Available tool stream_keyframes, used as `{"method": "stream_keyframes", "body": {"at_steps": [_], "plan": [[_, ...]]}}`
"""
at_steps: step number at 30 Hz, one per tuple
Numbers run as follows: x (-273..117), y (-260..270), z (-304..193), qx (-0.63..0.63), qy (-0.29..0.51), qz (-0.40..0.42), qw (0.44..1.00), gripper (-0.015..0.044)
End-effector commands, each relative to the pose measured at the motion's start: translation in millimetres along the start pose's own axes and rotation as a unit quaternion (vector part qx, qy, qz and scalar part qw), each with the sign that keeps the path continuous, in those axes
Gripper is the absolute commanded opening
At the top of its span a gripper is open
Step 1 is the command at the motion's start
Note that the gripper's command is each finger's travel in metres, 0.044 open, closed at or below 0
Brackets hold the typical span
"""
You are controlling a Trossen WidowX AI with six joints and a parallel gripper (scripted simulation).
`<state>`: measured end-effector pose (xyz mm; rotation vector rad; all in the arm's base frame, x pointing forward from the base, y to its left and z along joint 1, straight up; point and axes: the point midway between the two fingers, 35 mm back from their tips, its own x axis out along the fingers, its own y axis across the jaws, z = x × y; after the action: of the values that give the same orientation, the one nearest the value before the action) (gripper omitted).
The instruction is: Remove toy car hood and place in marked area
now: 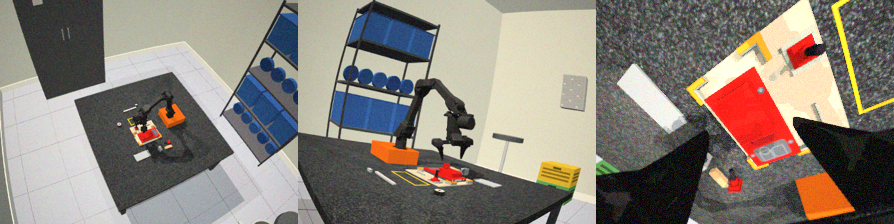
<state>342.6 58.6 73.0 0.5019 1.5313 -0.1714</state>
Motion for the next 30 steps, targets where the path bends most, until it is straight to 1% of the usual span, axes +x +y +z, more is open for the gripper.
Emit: {"method": "stream_keyframes", "body": {"at_steps": [1, 15, 30], "plan": [[10.7, 23.7, -22.3, -0.215, -0.009, -0.098, 0.972, 0.0440], [11.2, 23.5, -23.2, -0.215, -0.009, -0.098, 0.972, 0.0440], [23.4, 21.7, -21.9, -0.215, -0.009, -0.098, 0.972, 0.0440]]}}
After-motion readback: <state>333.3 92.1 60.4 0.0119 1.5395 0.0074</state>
